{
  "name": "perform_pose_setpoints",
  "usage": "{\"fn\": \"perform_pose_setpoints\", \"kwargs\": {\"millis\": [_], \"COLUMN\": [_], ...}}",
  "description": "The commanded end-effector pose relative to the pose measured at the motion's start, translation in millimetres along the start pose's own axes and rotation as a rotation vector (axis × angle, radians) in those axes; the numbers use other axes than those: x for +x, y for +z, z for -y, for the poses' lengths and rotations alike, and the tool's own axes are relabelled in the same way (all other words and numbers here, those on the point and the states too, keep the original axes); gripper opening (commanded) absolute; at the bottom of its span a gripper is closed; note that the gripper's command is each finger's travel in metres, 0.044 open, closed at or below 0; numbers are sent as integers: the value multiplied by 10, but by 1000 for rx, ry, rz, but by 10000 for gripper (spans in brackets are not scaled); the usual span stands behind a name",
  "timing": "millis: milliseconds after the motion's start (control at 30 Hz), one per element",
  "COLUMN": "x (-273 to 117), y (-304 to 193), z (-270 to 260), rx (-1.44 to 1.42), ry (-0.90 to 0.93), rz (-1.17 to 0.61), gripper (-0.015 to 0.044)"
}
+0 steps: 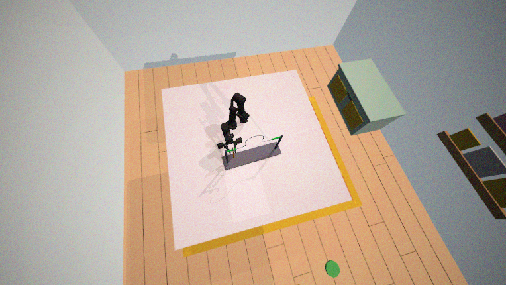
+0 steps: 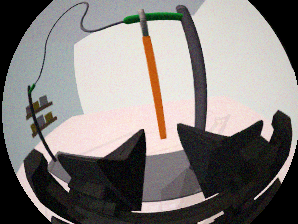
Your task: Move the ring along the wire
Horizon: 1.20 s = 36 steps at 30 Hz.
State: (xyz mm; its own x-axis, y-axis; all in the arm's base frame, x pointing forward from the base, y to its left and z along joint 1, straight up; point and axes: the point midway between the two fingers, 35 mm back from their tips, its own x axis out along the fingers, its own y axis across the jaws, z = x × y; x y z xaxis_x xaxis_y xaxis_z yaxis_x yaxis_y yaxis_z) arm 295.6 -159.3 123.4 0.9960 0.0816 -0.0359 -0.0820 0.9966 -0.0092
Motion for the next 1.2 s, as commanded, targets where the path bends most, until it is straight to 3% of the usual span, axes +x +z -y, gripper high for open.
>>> {"fn": "perform_pose_setpoints", "kwargs": {"millis": [0, 1167], "x": [77, 475], "y": [12, 30], "z": [30, 22], "rx": [-7, -14], "ry": [-6, -5], "rz": [3, -41], "gripper": [160, 160]}}
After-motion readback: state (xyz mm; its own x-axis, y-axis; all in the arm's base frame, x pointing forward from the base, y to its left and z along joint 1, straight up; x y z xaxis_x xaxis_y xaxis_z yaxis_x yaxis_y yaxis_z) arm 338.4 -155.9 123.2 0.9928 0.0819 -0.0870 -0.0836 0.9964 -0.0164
